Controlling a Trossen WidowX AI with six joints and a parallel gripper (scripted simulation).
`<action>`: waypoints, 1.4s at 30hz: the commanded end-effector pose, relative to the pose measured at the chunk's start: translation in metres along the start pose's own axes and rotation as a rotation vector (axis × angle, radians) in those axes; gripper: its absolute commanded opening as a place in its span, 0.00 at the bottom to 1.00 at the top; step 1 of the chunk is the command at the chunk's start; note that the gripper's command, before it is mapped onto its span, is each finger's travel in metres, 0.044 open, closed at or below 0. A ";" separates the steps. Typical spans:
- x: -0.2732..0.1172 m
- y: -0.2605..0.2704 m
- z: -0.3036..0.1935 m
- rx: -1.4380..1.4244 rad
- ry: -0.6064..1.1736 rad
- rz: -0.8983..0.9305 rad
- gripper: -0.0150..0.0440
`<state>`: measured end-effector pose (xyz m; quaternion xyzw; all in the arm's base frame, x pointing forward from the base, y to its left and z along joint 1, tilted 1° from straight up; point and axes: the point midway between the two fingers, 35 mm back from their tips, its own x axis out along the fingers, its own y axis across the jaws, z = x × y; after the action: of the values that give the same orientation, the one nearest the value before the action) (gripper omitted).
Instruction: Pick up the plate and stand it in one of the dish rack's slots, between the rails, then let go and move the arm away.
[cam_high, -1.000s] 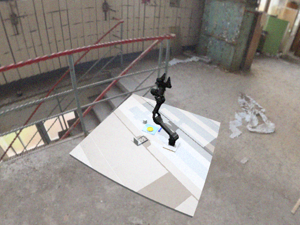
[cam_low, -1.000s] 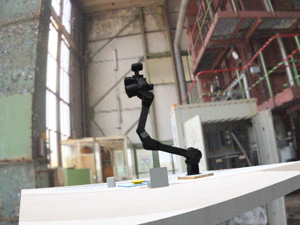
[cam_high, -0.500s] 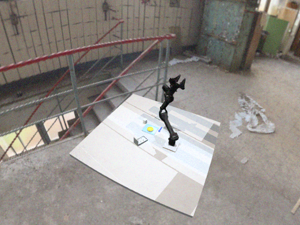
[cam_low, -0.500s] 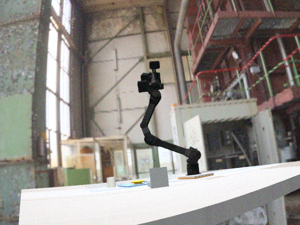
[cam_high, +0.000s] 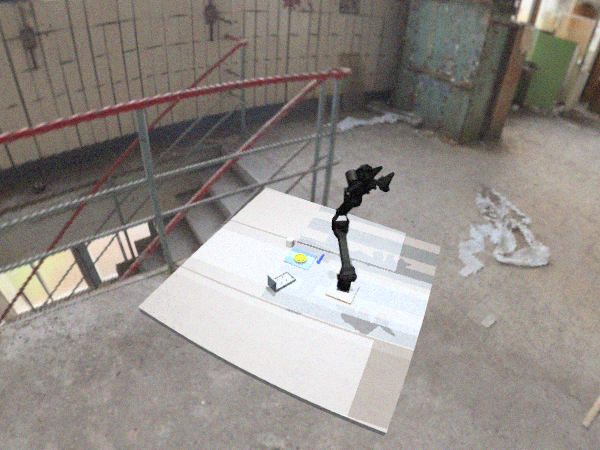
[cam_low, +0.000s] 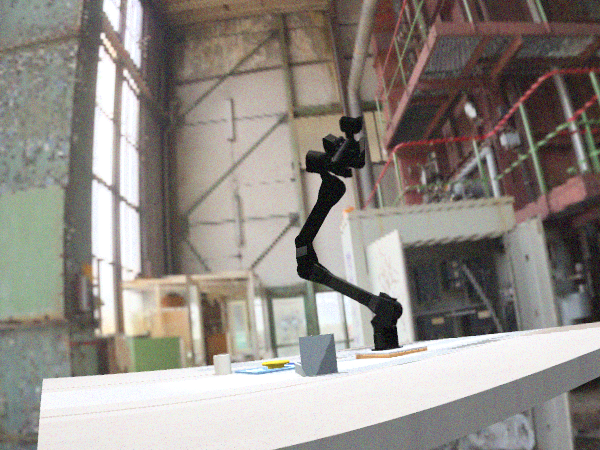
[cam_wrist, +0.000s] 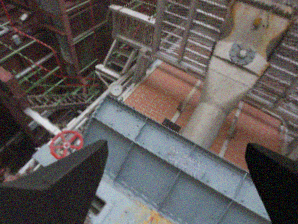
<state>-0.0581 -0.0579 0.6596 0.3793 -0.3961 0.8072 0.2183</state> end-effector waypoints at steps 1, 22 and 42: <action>0.008 -0.010 -0.037 -0.014 0.117 -0.064 0.93; -0.031 -0.107 -0.195 -0.160 0.660 -0.452 0.93; -0.180 -0.216 -0.262 -0.265 1.139 -0.913 0.93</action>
<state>0.0524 0.2604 0.5347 0.0232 -0.1481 0.6799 0.7178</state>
